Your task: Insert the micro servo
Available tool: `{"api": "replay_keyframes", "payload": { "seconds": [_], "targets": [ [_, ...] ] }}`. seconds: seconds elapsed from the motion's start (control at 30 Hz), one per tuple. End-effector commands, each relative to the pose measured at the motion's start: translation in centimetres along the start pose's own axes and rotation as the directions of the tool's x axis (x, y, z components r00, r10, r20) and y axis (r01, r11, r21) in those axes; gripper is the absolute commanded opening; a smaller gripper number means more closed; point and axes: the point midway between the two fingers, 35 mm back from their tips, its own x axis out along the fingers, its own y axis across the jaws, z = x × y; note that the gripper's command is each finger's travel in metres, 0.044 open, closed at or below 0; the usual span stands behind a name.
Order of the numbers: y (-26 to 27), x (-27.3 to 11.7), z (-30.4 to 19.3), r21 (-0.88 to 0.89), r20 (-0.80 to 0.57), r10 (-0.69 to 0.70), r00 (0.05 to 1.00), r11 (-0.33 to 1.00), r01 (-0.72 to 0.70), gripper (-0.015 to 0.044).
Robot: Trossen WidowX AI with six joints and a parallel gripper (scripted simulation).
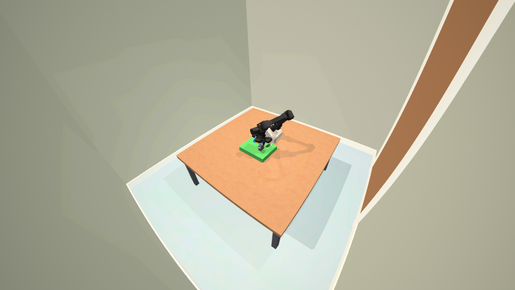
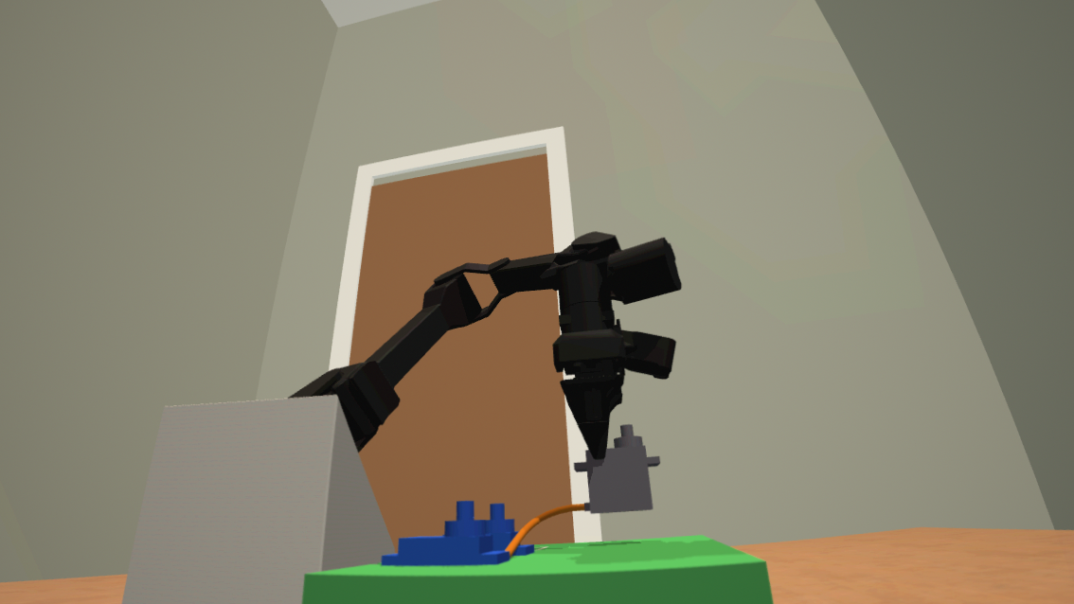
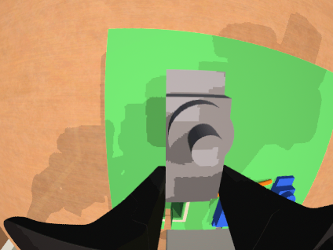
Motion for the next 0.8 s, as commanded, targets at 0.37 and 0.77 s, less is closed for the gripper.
{"api": "replay_keyframes", "payload": {
  "seconds": [0.37,0.77],
  "targets": [
    [0.2,0.0,-1.8,0.079,0.001,0.004,1.000,0.997,-0.004,0.0000],
    [0.6,0.0,-7.2,0.082,-0.002,0.004,1.000,0.997,-0.004,0.0000]
  ]
}}
